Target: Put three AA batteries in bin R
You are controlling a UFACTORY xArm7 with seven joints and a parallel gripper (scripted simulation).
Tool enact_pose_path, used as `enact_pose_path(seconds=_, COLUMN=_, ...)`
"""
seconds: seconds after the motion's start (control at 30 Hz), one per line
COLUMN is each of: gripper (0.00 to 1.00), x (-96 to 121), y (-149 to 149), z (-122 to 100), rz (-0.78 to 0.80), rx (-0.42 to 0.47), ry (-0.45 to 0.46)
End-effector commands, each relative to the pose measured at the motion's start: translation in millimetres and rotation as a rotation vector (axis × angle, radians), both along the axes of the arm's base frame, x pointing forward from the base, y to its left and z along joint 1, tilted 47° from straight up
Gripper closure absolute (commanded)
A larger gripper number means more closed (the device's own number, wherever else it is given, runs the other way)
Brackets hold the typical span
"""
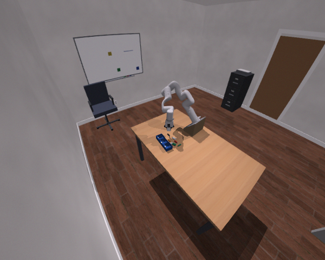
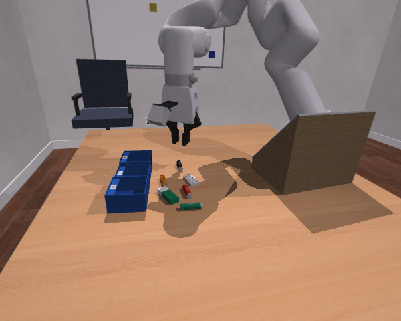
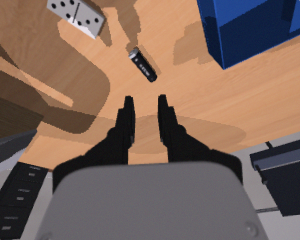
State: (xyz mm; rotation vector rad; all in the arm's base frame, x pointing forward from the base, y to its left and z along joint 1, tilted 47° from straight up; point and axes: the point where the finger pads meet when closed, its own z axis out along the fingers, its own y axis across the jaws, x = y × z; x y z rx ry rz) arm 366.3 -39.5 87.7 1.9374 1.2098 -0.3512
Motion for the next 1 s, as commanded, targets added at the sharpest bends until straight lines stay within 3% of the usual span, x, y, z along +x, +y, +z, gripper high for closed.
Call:
enact_pose_path(seconds=0.0, gripper=0.72, x=1.4, y=0.1, z=1.5, rz=0.113, rx=-0.011, ry=0.110)
enact_pose_path(seconds=0.23, gripper=0.72, x=3.1, y=3.0, z=-1.0, rz=0.194, rx=-0.023, ry=0.189)
enact_pose_path(seconds=0.27, gripper=0.72, x=3.4, y=3.5, z=-1.3, rz=0.242, rx=-0.030, ry=0.237)
enact_pose_path(seconds=0.67, gripper=0.72, x=4.8, y=6.6, z=-4.1, rz=0.424, rx=-0.045, ry=0.427)
enact_pose_path(seconds=0.97, gripper=0.72, x=4.7, y=6.6, z=-4.1, rz=0.428, rx=-0.045, ry=0.431)
